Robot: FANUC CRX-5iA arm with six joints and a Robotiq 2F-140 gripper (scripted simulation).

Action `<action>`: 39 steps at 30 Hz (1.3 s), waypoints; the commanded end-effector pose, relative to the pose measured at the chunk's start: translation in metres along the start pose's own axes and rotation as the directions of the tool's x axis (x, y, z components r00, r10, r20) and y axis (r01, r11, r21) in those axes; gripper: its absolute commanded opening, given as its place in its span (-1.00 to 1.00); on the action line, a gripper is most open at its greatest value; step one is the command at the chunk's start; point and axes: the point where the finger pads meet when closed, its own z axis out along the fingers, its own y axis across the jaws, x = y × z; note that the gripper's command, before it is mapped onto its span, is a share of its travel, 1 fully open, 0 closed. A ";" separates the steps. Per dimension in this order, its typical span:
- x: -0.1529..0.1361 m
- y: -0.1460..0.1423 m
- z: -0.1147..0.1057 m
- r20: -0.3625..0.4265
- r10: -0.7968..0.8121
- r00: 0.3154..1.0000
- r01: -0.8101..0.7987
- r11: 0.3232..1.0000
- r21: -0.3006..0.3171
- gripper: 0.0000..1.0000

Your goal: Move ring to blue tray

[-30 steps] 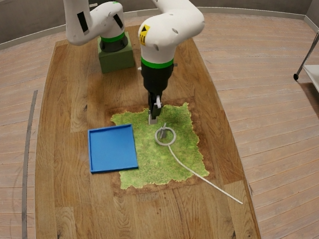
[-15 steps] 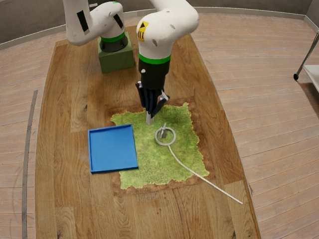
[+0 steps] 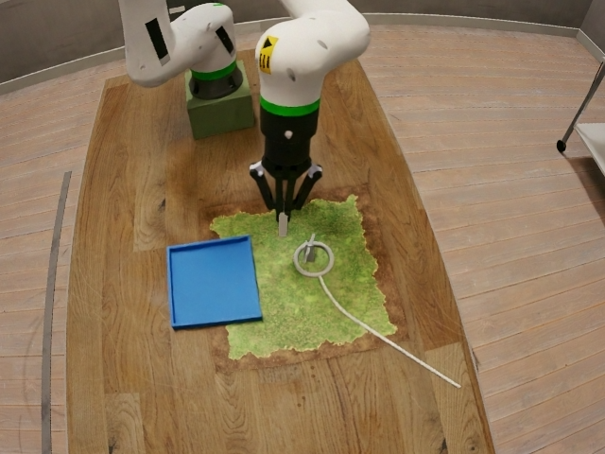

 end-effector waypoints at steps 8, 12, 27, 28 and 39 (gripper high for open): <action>0.001 0.000 -0.001 0.004 -0.551 0.834 0.550 0.833 0.053 -0.80; 0.001 0.000 -0.001 -0.001 -0.687 0.726 0.686 0.725 0.064 -0.80; 0.001 0.000 -0.001 -0.016 -0.957 0.289 0.943 0.282 0.175 -0.80; 0.001 0.000 -0.001 -0.016 -0.957 0.289 0.943 0.282 0.175 -0.80; 0.001 0.000 -0.001 -0.016 -0.957 0.289 0.943 0.282 0.175 -0.80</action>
